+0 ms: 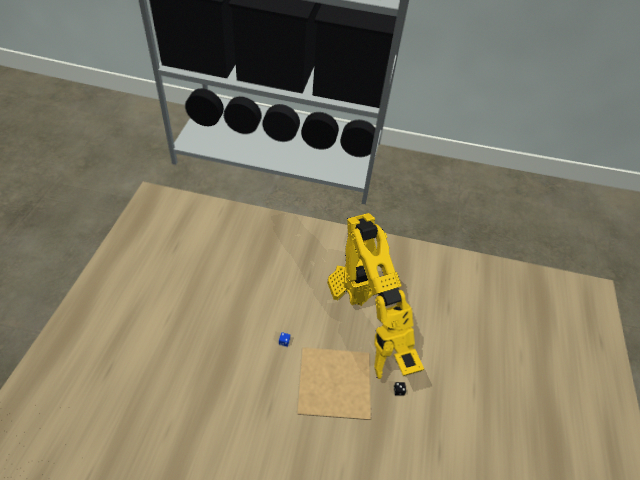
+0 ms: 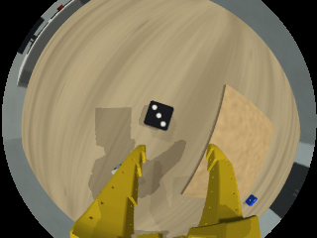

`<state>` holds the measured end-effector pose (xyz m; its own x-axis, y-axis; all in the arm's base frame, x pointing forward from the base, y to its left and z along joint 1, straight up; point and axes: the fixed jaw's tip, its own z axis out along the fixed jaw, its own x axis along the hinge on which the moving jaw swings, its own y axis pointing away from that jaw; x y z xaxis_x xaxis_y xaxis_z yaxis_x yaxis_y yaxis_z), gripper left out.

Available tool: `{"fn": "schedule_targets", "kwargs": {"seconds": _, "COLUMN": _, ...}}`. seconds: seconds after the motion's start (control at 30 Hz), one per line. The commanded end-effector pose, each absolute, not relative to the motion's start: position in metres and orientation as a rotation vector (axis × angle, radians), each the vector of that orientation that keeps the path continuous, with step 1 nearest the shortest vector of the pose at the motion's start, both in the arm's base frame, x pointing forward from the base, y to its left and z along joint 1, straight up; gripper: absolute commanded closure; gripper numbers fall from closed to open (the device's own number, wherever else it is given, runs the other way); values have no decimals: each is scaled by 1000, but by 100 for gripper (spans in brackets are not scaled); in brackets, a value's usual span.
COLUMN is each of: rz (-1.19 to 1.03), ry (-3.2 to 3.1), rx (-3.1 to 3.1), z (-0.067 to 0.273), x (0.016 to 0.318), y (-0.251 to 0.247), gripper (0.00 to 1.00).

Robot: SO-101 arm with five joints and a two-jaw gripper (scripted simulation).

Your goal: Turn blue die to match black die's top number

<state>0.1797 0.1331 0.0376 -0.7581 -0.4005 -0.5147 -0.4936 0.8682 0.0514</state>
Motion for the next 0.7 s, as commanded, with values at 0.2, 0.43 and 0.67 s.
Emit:
{"fn": "schedule_targets", "kwargs": {"seconds": 0.2, "rz": 293, "ry": 2448, "rx": -628, "z": 58, "x": 190, "y": 142, "gripper": 72}}
{"fn": "schedule_targets", "kwargs": {"seconds": 0.43, "rz": 286, "ry": 2452, "rx": -608, "z": 58, "x": 192, "y": 138, "gripper": 72}}
{"fn": "schedule_targets", "kwargs": {"seconds": 0.67, "rz": 251, "ry": 2471, "rx": -498, "z": 59, "x": 199, "y": 119, "gripper": 72}}
